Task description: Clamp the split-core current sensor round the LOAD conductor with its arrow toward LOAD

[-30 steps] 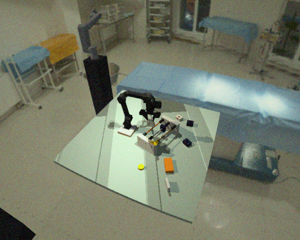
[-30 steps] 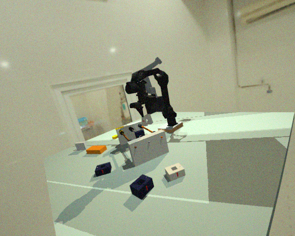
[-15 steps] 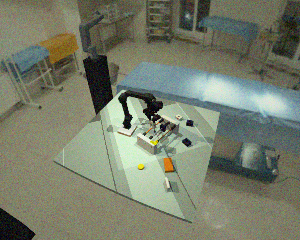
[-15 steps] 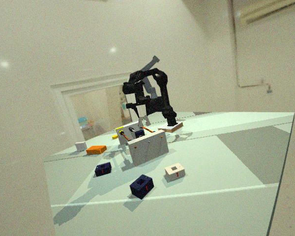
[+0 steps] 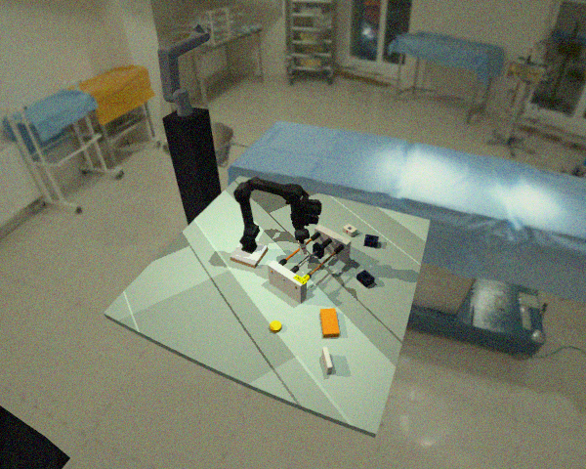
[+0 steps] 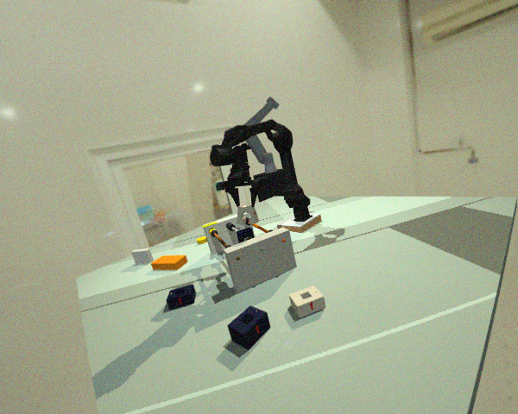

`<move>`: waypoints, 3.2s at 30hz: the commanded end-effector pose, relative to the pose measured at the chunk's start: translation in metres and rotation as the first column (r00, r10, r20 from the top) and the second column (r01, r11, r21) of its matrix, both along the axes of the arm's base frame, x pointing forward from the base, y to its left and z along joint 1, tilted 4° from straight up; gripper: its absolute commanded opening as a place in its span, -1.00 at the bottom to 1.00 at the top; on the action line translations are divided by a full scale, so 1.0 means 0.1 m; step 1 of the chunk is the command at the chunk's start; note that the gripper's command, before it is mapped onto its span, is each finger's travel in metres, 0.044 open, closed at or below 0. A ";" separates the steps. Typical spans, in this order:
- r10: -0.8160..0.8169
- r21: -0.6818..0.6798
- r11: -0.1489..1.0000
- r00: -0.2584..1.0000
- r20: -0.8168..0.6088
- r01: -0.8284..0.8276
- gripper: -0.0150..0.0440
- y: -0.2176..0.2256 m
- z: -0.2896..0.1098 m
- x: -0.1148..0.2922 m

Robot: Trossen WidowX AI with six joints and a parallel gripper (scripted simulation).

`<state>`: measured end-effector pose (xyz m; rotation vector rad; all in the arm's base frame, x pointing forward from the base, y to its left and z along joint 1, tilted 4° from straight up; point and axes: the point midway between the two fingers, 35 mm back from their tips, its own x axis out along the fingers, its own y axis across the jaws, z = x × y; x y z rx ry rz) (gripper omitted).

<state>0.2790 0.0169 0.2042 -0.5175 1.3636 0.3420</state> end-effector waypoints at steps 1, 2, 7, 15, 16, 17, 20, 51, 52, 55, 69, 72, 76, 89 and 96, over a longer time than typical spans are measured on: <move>-0.166 0.029 0.986 0.986 0.028 0.165 -0.49 -0.02 0.02 0.08; -0.201 0.036 0.979 0.979 0.031 0.200 -0.49 -0.03 0.02 0.09; -0.373 0.076 0.926 0.927 0.044 0.369 -0.49 -0.05 0.03 0.16; -0.621 0.147 0.779 0.782 0.048 0.609 -0.49 -0.09 0.03 0.27; -0.649 0.156 0.756 0.760 0.047 0.636 -0.49 -0.09 0.03 0.28; -0.676 0.165 0.732 0.736 0.046 0.661 -0.49 -0.09 0.03 0.29; -0.751 0.192 0.653 0.659 0.040 0.732 -0.49 -0.11 0.03 0.33; -0.917 0.380 -0.397 -0.346 -0.197 0.835 -0.49 -0.28 0.03 0.74; -0.903 0.381 -0.430 -0.377 -0.209 0.819 -0.49 -0.28 0.03 0.75; -0.852 0.381 -0.524 -0.464 -0.243 0.762 -0.49 -0.30 0.03 0.79; -0.684 0.363 -0.729 -0.650 -0.331 0.581 -0.49 -0.35 0.01 0.89; -0.684 0.363 -0.729 -0.650 -0.331 0.581 -0.49 -0.36 -0.02 0.90; -0.684 0.363 -0.728 -0.650 -0.331 0.581 -0.49 -0.37 -0.08 0.93; -0.684 0.364 -0.728 -0.650 -0.331 0.581 -0.49 -0.39 -0.28 1.00; -0.684 0.364 -0.728 -0.650 -0.332 0.580 -0.49 -0.40 -0.39 1.03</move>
